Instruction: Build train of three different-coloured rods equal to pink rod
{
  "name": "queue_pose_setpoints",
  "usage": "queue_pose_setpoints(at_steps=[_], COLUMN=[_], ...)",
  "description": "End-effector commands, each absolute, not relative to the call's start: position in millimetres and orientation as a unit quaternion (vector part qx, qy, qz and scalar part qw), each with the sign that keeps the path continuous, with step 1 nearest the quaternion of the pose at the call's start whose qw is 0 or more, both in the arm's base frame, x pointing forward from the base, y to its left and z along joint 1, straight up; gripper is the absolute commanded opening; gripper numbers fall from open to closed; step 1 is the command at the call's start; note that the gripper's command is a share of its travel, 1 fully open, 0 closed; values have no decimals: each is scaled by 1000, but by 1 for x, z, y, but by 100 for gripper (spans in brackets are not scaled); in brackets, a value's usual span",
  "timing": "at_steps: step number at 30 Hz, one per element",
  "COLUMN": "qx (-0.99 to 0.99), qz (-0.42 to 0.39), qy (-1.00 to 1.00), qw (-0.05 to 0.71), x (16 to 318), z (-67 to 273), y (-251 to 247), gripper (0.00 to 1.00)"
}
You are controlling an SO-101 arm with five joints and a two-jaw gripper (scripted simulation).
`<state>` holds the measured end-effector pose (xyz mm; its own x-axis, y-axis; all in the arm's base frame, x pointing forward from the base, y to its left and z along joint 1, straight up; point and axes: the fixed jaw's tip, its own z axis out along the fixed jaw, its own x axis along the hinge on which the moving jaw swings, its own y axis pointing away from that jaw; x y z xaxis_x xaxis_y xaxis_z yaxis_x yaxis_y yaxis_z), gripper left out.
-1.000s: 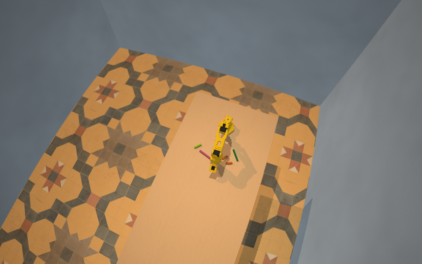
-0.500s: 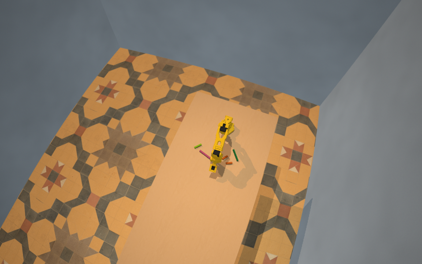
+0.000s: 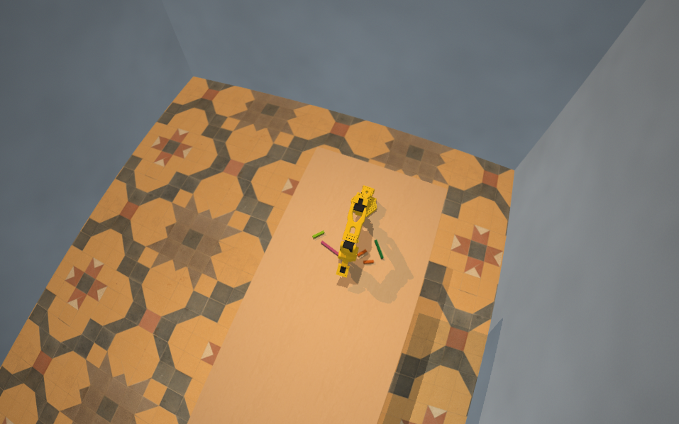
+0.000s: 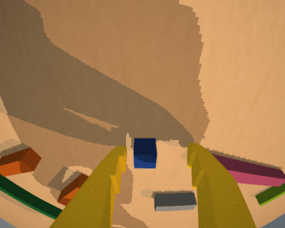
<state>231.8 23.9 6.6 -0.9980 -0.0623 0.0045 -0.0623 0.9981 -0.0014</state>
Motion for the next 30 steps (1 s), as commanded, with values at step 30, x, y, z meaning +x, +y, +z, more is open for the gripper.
queue_pose_setpoints(at_steps=[30], qx=[28], qz=[-1], qy=[-999], qw=[-34], x=[242], z=[20], y=[24], gripper=[1])
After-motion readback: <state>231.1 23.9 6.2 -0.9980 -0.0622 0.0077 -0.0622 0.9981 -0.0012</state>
